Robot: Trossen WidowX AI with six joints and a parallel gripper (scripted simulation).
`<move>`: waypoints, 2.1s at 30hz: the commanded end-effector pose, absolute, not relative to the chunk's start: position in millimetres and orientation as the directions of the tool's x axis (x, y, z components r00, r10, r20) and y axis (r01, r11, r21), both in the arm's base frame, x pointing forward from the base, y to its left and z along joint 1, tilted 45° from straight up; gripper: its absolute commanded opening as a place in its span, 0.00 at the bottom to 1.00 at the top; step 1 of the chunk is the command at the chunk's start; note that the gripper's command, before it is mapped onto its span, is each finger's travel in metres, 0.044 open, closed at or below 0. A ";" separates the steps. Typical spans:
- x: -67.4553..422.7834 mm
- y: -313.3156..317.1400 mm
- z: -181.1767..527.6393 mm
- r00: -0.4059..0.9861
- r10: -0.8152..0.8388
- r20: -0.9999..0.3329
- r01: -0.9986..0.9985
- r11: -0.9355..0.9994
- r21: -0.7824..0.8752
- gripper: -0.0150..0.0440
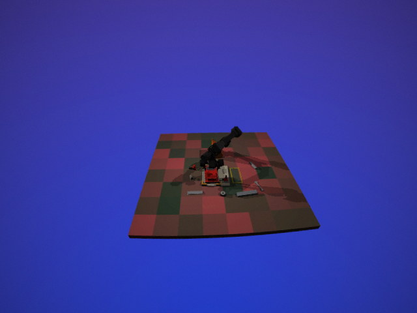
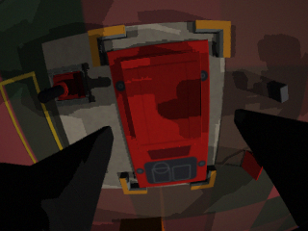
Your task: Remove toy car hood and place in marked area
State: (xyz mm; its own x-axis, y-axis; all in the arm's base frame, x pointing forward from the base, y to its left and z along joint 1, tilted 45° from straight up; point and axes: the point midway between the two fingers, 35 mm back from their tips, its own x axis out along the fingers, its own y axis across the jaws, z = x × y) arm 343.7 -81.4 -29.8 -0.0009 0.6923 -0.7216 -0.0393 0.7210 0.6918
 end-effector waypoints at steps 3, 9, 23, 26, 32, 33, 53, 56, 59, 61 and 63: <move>342.9 -75.6 -34.9 -0.006 0.697 -0.717 -0.034 0.716 0.697 1.00; 342.8 -72.2 -38.5 -0.006 0.697 -0.717 -0.034 0.716 0.697 1.00; 342.3 -63.8 -46.7 -0.006 0.698 -0.716 -0.034 0.716 0.698 1.00; 342.1 -62.0 -48.4 -0.006 0.698 -0.716 -0.034 0.715 0.698 1.00; 341.7 -58.3 -51.6 -0.006 0.698 -0.716 -0.034 0.715 0.698 1.00; 341.7 -57.6 -52.2 -0.006 0.698 -0.716 -0.034 0.715 0.698 1.00; 341.1 -50.3 -58.7 -0.006 0.699 -0.715 -0.034 0.715 0.699 1.00; 341.1 -49.3 -59.8 -0.006 0.699 -0.715 -0.034 0.715 0.699 1.00; 341.1 -48.3 -60.8 -0.006 0.699 -0.715 -0.034 0.715 0.699 1.00; 341.1 -47.6 -61.5 -0.006 0.699 -0.715 -0.034 0.715 0.699 1.00; 341.1 -46.9 -62.2 -0.006 0.699 -0.715 -0.034 0.715 0.699 1.00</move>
